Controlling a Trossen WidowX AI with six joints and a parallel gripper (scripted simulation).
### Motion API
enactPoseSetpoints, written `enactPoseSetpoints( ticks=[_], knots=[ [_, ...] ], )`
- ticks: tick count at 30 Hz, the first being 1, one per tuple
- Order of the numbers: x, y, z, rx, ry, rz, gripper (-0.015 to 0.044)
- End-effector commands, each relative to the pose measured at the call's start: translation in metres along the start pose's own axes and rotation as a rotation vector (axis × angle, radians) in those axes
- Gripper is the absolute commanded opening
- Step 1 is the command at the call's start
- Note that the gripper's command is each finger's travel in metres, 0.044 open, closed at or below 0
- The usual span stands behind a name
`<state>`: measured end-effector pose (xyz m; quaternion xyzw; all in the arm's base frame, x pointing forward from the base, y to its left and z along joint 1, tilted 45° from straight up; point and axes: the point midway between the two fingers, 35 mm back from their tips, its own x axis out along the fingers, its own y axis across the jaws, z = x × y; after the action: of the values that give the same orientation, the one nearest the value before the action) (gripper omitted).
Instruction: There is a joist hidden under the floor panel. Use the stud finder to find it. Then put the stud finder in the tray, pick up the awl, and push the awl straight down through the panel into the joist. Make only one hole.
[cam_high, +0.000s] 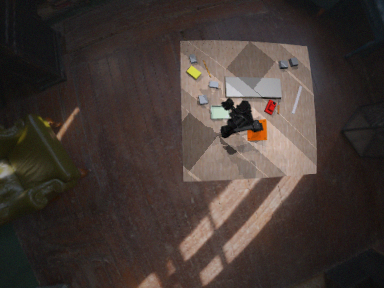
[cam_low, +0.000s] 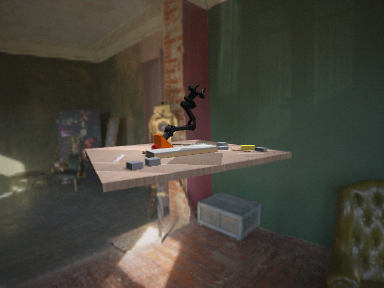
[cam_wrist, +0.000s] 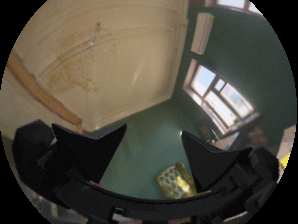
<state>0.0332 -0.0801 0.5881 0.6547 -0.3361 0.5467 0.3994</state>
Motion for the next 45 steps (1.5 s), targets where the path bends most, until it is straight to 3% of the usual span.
enactPoseSetpoints(
  ticks=[1,13,19,23,30,38,45],
  knots=[
    [0.000,0.000,0.001,0.004,-0.003,0.003,0.0426],
    [-0.026,0.021,0.117,0.344,-0.328,0.141,0.0440],
    [-0.074,0.031,0.206,0.622,-0.599,0.301,0.0440],
    [-0.110,0.015,0.248,0.740,-0.757,0.320,0.0440],
    [-0.171,0.007,0.308,0.975,-0.981,0.532,0.0440],
    [-0.287,-0.018,0.372,1.292,-1.289,0.998,0.0440],
    [-0.401,-0.052,0.388,1.462,-1.494,1.569,0.0440]
  ],
)
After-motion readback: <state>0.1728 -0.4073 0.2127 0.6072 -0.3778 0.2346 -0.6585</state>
